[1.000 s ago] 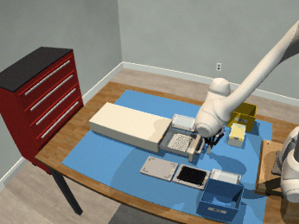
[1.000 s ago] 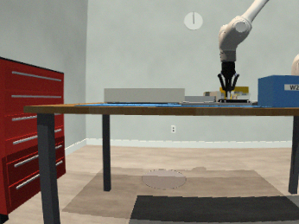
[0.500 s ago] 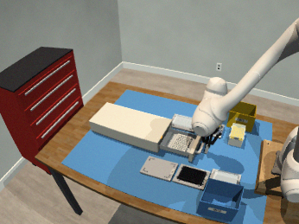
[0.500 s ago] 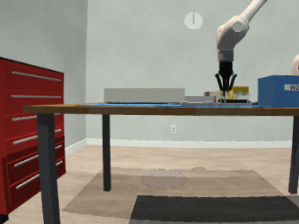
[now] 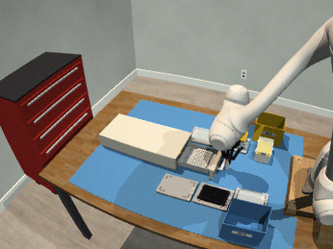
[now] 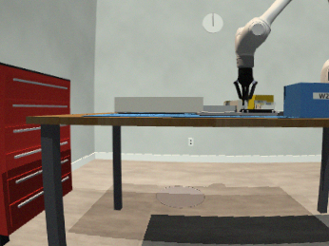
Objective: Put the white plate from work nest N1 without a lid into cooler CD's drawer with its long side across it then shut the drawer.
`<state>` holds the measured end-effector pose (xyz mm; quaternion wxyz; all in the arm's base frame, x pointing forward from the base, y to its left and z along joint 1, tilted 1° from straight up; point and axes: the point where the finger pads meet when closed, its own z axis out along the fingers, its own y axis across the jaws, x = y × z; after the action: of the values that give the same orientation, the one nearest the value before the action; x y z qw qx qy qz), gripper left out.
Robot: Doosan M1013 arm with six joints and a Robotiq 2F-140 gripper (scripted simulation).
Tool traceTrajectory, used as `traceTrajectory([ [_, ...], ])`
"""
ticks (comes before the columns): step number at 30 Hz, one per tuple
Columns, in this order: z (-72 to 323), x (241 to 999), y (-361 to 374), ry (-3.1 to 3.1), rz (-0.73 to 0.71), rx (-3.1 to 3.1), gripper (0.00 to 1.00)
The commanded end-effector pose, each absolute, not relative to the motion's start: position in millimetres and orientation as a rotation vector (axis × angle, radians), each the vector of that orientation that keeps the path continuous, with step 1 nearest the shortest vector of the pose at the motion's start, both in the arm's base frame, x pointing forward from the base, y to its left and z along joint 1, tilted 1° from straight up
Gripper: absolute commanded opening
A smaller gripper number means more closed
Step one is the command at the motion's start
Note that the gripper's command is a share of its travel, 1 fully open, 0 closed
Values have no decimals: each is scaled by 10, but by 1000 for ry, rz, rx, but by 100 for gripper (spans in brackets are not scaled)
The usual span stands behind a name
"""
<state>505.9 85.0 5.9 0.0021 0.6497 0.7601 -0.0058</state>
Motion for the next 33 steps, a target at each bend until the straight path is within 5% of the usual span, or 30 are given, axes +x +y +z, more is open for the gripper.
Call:
traceTrajectory([
  [1, 60, 5087, 855, 2385, -18, 2038, 0],
  [33, 58, 5453, 912, 2385, -18, 2038, 0],
])
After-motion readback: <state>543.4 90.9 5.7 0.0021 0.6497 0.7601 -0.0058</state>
